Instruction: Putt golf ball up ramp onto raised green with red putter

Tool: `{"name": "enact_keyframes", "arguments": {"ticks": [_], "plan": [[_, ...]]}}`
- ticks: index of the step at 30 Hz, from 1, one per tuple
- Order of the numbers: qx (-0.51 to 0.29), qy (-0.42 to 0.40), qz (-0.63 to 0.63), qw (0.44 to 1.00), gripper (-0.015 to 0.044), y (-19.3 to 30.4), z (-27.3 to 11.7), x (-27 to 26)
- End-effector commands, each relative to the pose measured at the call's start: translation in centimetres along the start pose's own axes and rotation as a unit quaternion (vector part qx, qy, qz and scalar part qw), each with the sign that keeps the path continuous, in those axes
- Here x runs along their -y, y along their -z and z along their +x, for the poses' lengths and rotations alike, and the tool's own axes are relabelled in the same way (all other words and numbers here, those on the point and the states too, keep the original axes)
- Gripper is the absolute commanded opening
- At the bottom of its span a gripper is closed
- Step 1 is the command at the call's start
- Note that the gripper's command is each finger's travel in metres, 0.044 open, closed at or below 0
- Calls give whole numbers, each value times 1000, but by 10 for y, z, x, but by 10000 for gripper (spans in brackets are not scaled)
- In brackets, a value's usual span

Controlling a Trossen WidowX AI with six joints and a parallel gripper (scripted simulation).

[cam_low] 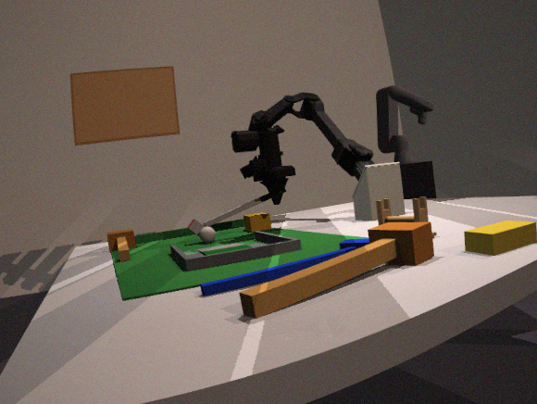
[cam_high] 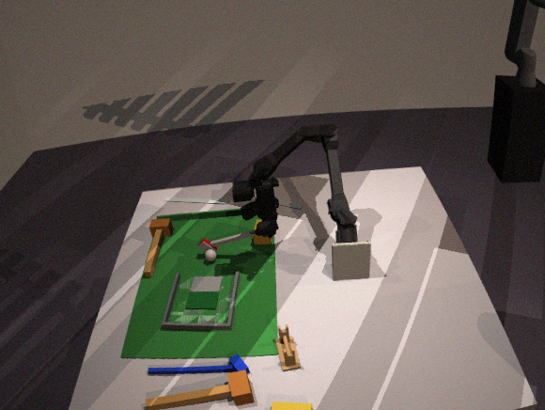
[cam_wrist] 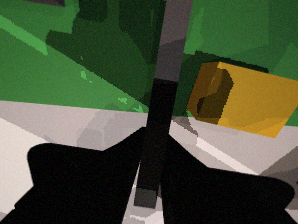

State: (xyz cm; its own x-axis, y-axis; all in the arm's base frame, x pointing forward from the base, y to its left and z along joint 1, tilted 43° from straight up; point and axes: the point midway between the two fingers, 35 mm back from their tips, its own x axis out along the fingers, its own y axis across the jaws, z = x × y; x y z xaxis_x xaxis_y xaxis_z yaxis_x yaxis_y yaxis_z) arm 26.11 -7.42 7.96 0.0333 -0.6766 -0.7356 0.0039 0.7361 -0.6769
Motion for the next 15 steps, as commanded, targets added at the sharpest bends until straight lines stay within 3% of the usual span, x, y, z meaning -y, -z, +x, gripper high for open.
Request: {"name": "enact_keyframes", "arguments": {"ticks": [1, 7, 15], "plan": [[1, 3, -1, 1000, 0, 7, 0, -36], [2, 4, -1, 1000, 0, 8, -5, -42], [1, 3, -1, 1000, 0, 7, -46, -43]]}}
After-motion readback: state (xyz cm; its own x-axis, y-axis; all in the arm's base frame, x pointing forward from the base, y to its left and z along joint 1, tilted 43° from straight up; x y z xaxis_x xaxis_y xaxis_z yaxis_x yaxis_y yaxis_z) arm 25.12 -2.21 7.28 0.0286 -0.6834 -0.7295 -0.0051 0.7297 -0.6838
